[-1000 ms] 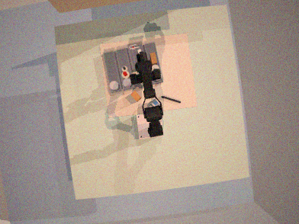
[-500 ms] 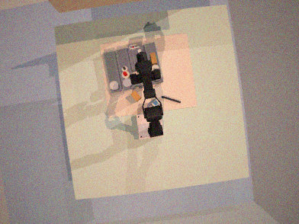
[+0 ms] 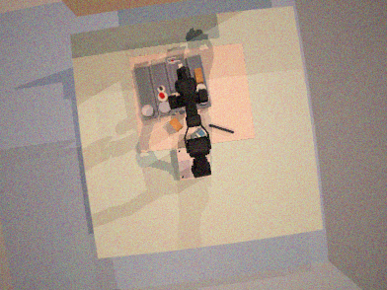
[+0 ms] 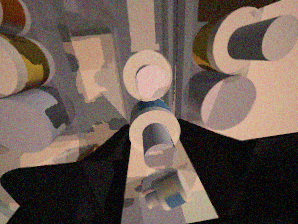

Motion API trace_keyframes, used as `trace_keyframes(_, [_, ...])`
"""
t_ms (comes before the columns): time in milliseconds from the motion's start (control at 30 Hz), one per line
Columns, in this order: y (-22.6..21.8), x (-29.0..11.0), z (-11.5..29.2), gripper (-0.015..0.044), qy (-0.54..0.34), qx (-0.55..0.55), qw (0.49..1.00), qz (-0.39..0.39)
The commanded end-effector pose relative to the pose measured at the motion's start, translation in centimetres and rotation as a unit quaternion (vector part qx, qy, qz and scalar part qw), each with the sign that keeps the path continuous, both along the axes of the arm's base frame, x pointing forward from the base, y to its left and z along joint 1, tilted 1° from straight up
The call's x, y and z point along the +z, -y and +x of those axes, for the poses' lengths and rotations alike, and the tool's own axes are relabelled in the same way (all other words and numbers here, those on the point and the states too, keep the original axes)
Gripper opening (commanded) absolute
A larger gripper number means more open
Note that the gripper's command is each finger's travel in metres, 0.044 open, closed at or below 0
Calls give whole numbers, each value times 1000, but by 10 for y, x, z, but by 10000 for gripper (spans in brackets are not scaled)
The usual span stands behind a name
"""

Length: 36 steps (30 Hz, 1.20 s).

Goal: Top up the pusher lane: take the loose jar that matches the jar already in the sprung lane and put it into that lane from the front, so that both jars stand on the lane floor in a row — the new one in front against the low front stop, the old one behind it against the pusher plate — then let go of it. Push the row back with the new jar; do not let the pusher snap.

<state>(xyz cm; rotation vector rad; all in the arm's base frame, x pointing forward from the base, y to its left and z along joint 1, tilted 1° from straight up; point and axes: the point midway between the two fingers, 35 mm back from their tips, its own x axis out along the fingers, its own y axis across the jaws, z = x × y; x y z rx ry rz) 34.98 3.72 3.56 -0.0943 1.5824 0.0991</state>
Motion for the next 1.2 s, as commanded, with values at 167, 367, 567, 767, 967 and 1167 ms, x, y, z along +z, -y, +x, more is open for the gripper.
trace_keyframes(167, [-1,3,8,0,14,0,1000,3])
trace_keyframes(367, [-1,3,9,0,14,0,1000,3])
trace_keyframes(567, [-1,2,9,0,14,0,1000,3])
trace_keyframes(767, [-2,0,9,0,14,0,1000,3])
trace_keyframes(967, [-2,-2,9,0,14,0,1000,3])
trace_keyframes(1167, [-2,-3,9,0,14,0,1000,3])
